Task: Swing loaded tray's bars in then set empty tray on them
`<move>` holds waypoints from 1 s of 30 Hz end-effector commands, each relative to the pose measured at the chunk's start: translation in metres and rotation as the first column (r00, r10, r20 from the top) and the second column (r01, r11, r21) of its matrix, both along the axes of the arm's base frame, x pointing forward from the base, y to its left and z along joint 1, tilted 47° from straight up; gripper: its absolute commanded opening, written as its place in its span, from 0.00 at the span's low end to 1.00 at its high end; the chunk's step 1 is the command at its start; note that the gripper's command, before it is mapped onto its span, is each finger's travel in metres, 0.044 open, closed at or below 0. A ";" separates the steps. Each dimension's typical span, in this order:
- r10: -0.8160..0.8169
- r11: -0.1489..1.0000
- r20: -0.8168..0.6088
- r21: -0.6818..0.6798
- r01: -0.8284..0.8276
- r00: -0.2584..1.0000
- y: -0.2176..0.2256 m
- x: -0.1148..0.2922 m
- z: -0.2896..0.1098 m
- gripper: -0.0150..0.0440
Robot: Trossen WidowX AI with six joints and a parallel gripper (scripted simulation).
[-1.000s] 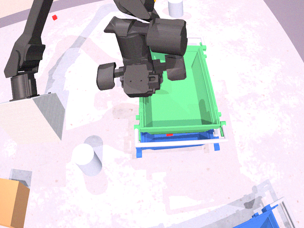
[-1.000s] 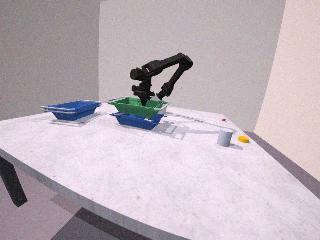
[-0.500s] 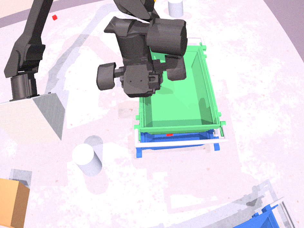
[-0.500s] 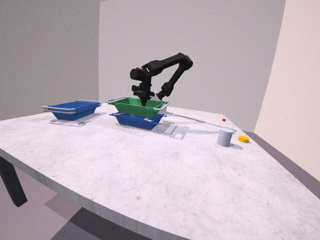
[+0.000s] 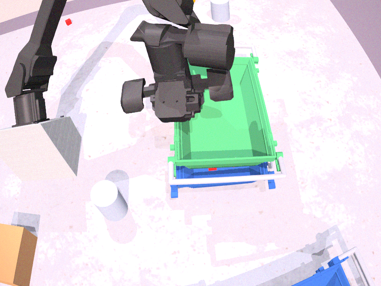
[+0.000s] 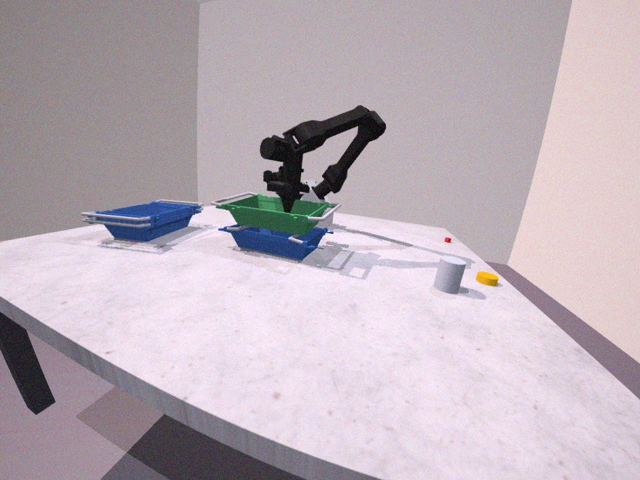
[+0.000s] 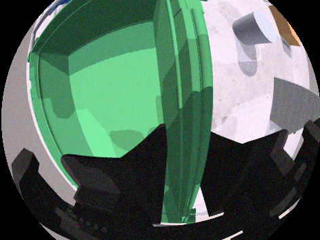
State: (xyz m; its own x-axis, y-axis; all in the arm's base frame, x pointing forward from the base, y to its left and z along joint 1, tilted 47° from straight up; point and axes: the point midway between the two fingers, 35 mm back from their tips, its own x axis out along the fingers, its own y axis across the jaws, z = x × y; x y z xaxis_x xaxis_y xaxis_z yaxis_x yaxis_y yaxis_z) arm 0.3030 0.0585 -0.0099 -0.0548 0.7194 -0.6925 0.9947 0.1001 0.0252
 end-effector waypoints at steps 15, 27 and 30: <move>0.023 1.000 -0.032 0.000 -0.023 0.999 0.008 -0.009 -0.004 0.25; 0.023 1.000 -0.032 0.000 -0.023 0.999 0.008 -0.009 -0.004 0.45; 0.023 1.000 -0.032 0.000 -0.023 0.999 0.008 -0.009 -0.004 0.53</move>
